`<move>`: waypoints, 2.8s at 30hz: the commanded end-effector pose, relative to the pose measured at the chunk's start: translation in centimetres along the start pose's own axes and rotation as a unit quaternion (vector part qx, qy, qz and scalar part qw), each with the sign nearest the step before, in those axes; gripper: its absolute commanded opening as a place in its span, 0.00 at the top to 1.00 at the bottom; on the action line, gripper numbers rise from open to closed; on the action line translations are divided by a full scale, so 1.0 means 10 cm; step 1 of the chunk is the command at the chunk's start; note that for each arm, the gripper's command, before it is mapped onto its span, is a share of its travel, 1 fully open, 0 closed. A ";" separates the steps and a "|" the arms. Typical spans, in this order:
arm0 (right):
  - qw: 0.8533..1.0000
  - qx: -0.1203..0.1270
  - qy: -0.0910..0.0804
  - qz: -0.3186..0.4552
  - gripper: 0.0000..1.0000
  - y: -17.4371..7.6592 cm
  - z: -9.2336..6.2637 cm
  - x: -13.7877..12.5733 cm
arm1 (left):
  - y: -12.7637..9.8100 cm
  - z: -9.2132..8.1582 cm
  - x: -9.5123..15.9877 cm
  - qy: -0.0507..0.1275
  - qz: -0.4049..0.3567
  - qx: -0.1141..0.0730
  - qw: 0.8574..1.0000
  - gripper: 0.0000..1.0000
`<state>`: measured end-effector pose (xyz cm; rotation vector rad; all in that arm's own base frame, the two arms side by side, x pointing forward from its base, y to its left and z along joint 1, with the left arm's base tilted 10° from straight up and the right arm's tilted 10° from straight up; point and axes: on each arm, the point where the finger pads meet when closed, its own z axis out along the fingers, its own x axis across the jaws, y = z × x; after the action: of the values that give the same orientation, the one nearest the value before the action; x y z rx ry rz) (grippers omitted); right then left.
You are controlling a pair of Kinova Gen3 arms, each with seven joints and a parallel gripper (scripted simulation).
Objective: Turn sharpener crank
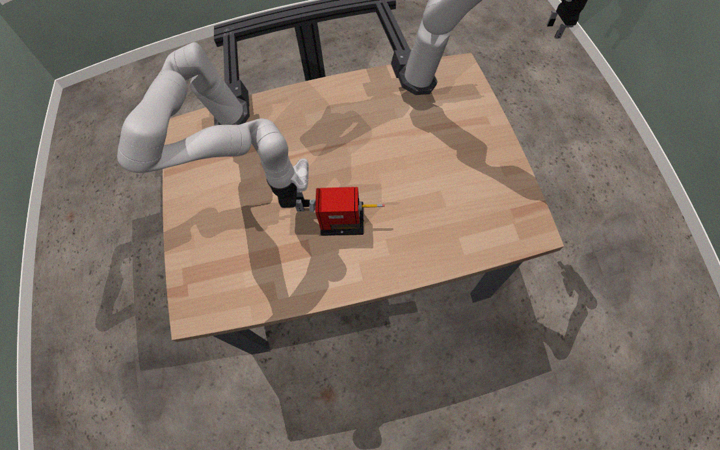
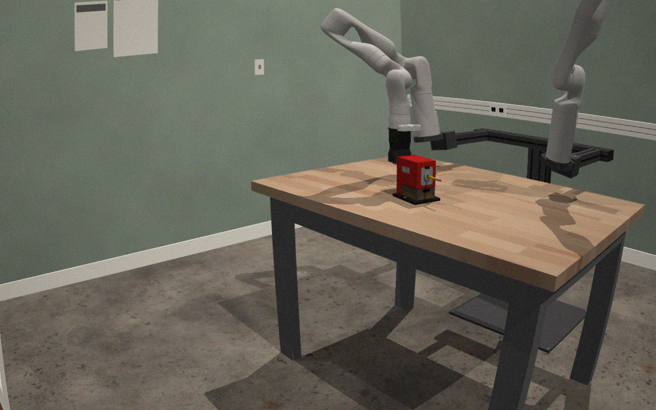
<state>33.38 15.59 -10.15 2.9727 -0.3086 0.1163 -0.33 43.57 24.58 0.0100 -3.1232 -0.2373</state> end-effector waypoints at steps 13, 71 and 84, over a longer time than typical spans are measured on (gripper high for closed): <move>1.000 0.001 0.001 0.000 1.00 0.00 -0.03 -0.03 | 0.00 -0.01 0.00 0.000 0.000 -0.001 1.000 0.00; 1.000 0.001 0.001 0.000 0.03 0.00 -0.03 -0.03 | 0.00 -0.01 0.00 0.000 0.000 -0.001 1.000 0.00; 1.000 0.001 0.001 0.000 0.03 0.00 -0.10 -0.03 | 0.00 -0.01 0.00 0.000 0.000 -0.001 1.000 0.00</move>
<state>33.02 15.79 -9.32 2.9729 -0.3086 0.1164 -0.33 43.57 24.58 0.0100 -3.1232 -0.2373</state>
